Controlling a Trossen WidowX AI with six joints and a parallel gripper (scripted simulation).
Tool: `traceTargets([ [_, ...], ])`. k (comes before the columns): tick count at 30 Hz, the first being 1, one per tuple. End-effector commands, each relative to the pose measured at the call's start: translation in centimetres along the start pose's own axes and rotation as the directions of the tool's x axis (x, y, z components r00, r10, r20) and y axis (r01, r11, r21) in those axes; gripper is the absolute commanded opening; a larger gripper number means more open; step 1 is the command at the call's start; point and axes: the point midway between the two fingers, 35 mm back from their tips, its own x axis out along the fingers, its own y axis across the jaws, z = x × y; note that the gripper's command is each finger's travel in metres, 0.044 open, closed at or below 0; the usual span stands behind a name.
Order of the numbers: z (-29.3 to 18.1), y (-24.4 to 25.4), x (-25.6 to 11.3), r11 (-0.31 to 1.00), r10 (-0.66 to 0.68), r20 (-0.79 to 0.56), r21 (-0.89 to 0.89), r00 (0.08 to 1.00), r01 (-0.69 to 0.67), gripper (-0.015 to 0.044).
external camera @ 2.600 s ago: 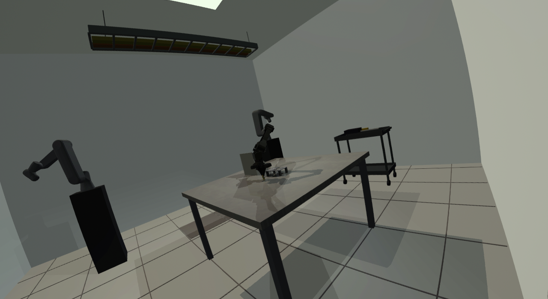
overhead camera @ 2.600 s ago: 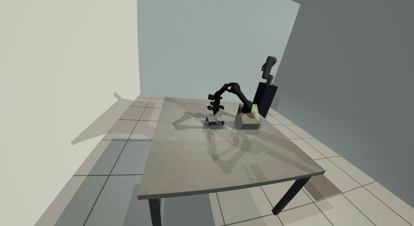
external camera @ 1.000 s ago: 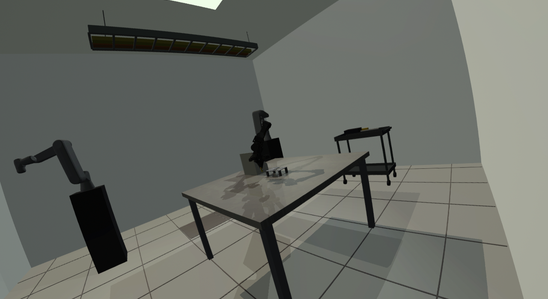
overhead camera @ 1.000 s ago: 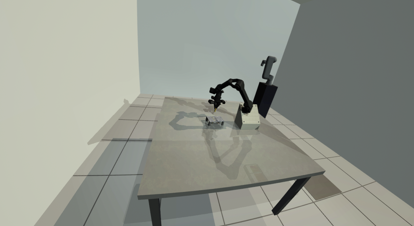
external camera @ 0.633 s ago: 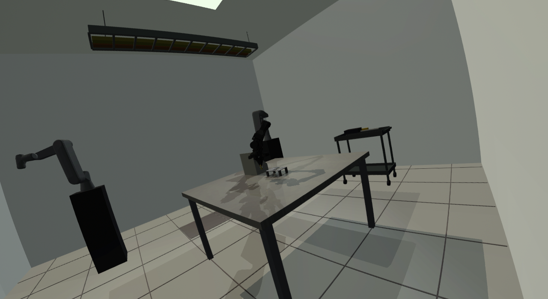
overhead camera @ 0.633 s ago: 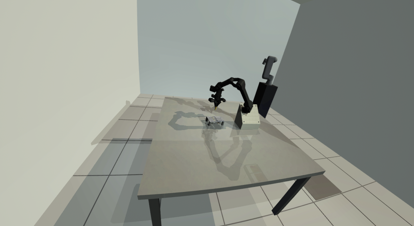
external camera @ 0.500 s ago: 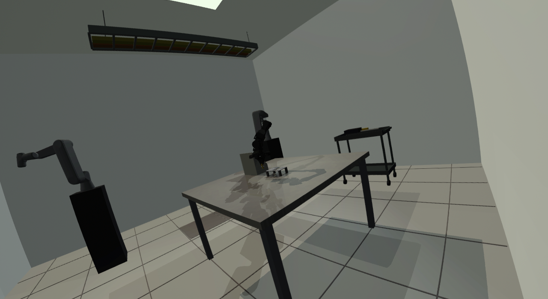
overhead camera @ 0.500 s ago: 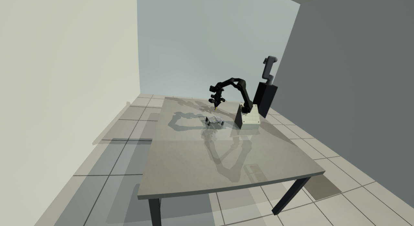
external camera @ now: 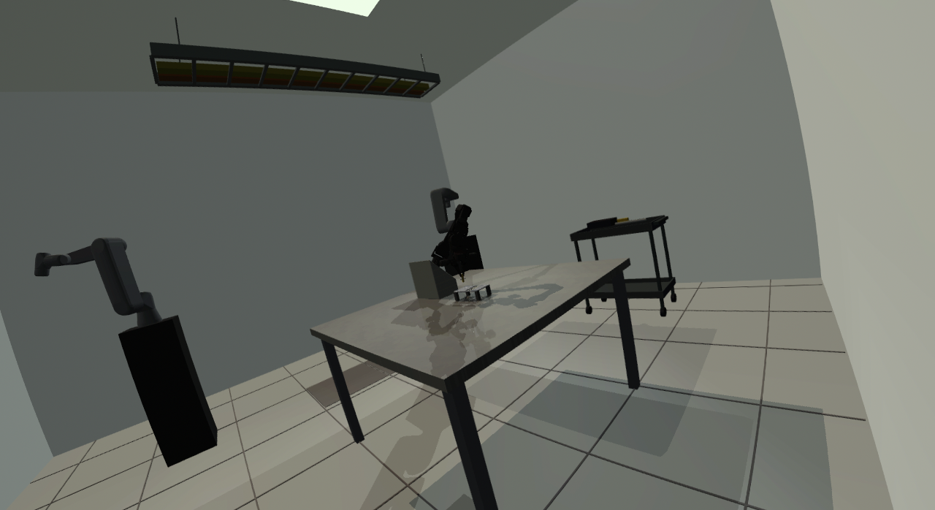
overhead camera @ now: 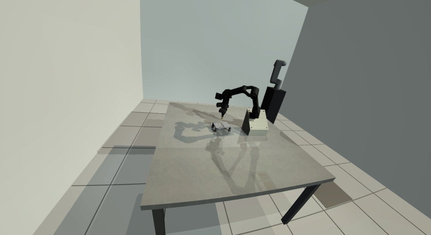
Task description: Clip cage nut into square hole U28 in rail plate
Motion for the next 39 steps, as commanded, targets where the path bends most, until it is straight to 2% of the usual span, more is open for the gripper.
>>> traceTargets([
  [1,-1.0,2.0,0.1,0.983,0.007,-0.004,-0.185,1.0,-0.008,0.0025],
  [10,-3.4,6.0,0.3,0.828,0.019,-0.014,-0.56,1.0,-0.023,0.0025],
  [39,-3.7,6.4,2.8,0.823,-0.041,0.016,-0.566,0.999,0.042,0.0025],
])
